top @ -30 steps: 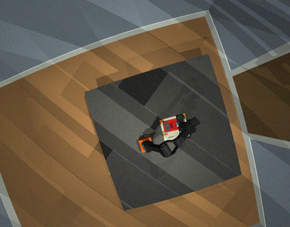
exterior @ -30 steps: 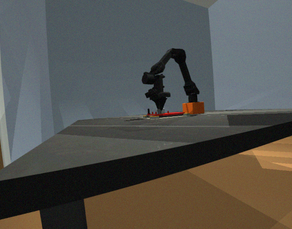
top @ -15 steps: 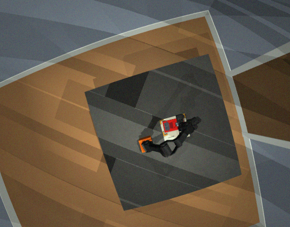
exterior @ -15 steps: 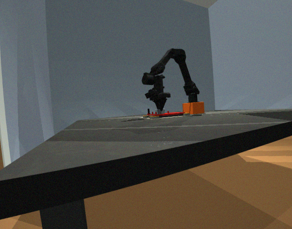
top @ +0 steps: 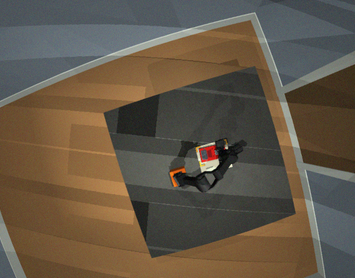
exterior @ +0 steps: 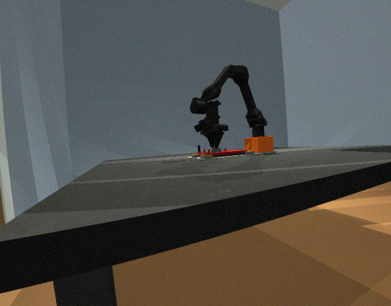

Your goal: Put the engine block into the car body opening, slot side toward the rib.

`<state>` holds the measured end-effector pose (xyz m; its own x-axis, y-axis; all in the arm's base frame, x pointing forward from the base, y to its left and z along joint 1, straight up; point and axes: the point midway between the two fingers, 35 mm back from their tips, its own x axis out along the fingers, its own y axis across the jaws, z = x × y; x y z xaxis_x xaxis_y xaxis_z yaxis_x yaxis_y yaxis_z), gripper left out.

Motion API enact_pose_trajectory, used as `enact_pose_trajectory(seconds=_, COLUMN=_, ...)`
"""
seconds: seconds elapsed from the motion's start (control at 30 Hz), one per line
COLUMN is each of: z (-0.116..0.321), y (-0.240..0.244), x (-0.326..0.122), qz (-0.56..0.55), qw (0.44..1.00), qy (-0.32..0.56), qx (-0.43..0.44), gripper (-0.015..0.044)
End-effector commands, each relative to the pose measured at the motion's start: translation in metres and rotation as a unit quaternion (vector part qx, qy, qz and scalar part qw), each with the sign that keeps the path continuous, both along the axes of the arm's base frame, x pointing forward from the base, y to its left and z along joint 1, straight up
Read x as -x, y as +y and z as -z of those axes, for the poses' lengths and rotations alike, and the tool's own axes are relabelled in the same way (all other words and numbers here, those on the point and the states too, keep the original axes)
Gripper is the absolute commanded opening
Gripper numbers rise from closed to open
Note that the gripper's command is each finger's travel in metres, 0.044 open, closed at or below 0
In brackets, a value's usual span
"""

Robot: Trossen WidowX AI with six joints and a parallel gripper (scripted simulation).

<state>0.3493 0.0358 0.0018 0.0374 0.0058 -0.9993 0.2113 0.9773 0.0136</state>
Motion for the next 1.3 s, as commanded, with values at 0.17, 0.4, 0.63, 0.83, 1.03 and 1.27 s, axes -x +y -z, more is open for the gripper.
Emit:
enact_pose_trajectory(seconds=0.17, z=0.000, y=0.000, x=0.000, qz=0.000, qw=1.000, qy=0.000, qx=0.000, gripper=0.0421)
enact_pose_trajectory(seconds=0.4, z=0.000, y=0.000, x=0.000, qz=0.000, qw=1.000, qy=0.000, qx=0.000, gripper=0.0440)
enact_pose_trajectory(seconds=0.63, z=-0.014, y=0.000, x=0.001, qz=-0.002, qw=1.000, qy=0.001, qx=0.003, gripper=0.0440)
enact_pose_trajectory(seconds=0.83, z=-0.014, y=0.000, x=0.001, qz=-0.002, qw=1.000, qy=0.001, qx=0.003, gripper=0.0414)
enact_pose_trajectory(seconds=1.03, z=-0.014, y=0.000, x=0.001, qz=-0.002, qw=1.000, qy=0.001, qx=0.003, gripper=0.0256)
enact_pose_trajectory(seconds=1.27, z=-0.014, y=0.000, x=0.001, qz=-0.002, qw=1.000, qy=0.001, qx=0.003, gripper=0.0072)
